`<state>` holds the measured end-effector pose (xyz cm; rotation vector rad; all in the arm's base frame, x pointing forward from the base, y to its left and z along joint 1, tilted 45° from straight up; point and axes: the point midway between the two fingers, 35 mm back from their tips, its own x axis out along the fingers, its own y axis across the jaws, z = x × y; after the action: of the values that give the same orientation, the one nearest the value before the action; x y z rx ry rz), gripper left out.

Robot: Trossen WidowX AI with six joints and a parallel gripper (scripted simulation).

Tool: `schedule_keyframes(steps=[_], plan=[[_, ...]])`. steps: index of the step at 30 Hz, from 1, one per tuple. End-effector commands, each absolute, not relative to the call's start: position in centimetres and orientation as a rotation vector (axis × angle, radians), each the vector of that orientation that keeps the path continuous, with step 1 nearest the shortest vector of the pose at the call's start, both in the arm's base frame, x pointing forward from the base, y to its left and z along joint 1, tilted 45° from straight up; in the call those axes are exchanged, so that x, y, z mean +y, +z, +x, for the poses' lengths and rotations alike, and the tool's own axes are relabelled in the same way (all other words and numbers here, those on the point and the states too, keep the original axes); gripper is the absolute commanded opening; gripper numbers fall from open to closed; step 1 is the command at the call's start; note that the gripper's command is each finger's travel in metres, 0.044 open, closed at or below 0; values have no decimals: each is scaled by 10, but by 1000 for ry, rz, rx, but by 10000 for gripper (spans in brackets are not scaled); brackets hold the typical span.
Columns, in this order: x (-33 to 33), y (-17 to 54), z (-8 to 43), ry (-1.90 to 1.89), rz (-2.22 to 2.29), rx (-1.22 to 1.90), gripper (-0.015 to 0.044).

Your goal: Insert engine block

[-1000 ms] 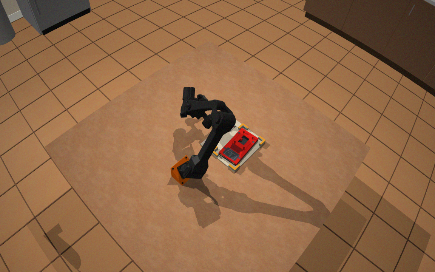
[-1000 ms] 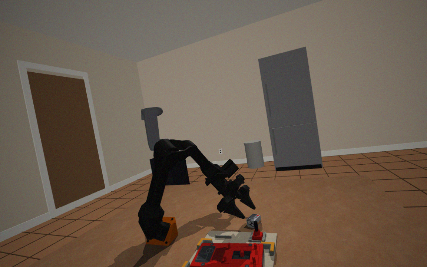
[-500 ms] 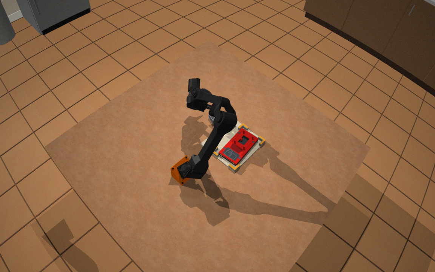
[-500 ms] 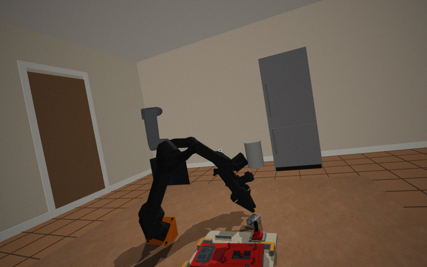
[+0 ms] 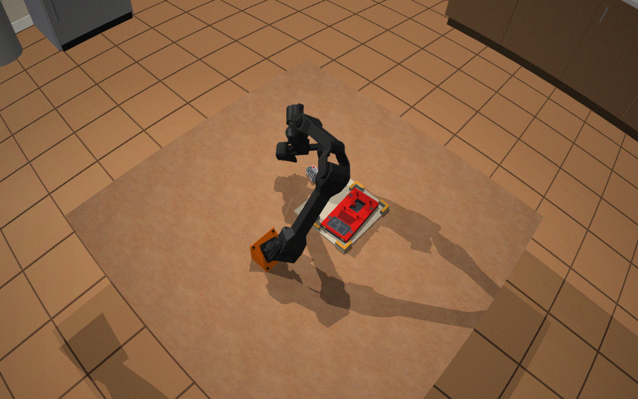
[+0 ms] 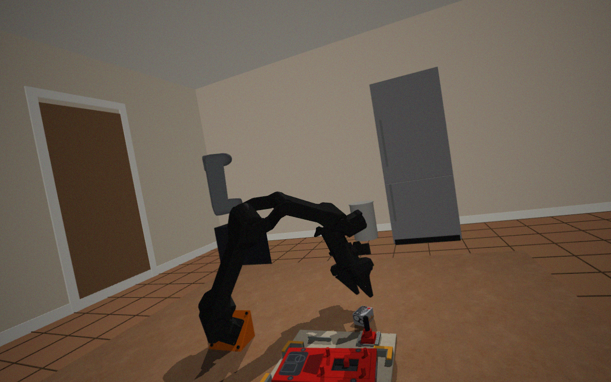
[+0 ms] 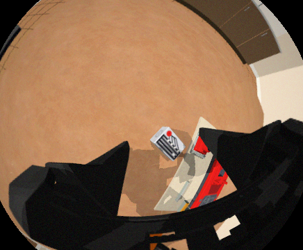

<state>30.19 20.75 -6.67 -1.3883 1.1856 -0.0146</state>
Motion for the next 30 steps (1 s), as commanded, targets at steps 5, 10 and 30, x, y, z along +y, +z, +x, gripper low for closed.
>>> schedule_keyframes(steps=[5, 10, 30], plan=[[212, -53, 302, 154, -1518, 1361, 440], [213, -41, 300, 275, -1586, 1470, 440], [207, -21, 309, 476, -1662, 1623, 440]])
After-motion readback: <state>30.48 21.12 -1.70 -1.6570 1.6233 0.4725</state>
